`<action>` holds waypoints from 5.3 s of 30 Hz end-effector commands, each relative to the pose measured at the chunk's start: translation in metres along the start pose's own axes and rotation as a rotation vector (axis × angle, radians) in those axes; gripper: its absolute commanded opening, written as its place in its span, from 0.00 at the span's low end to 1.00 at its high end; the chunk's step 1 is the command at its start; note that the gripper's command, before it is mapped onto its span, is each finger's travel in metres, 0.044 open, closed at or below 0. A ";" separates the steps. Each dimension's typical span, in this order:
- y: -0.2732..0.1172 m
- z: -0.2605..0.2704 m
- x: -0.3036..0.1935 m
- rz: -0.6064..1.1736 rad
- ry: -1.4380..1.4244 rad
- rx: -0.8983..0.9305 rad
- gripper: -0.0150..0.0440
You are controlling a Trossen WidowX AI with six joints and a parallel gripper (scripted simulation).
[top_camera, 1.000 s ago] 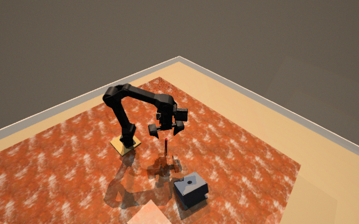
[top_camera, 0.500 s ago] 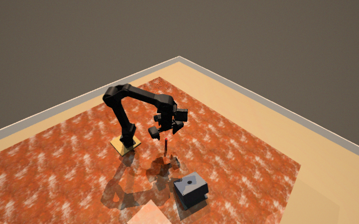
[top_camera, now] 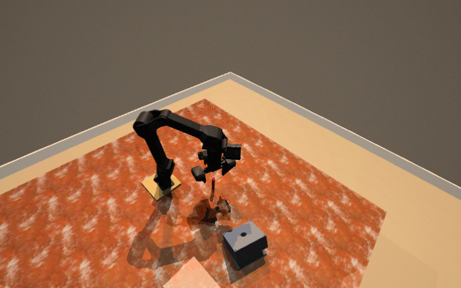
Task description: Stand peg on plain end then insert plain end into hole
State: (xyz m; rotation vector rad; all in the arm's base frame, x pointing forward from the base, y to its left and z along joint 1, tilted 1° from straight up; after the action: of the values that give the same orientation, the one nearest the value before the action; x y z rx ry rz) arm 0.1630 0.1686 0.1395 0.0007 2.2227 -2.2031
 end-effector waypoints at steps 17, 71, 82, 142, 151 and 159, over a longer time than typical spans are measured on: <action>0.033 0.000 0.001 -0.004 -0.004 -0.002 1.00; -0.033 -0.001 -0.002 -0.003 -0.004 -0.002 0.25; -0.043 0.000 -0.015 0.042 0.055 -0.005 0.25; -0.073 0.038 -0.169 0.580 0.806 -0.101 0.25; -0.055 0.043 -0.183 0.588 0.815 -0.103 0.25; -0.041 0.046 -0.192 0.594 0.821 -0.104 0.25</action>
State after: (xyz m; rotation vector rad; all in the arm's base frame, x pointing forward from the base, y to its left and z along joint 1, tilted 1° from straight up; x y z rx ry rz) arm 0.3520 0.1241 0.1874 1.5815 2.1650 -1.9078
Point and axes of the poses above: the point midway between the two fingers, 35 mm back from their tips, its own y axis out along the fingers, its own z axis across the jaws, x = y × z, the point moved 3 cm from there along -y, back along the fingers, and after that the axes turned 11 degrees about -y, right-handed, at the moved point
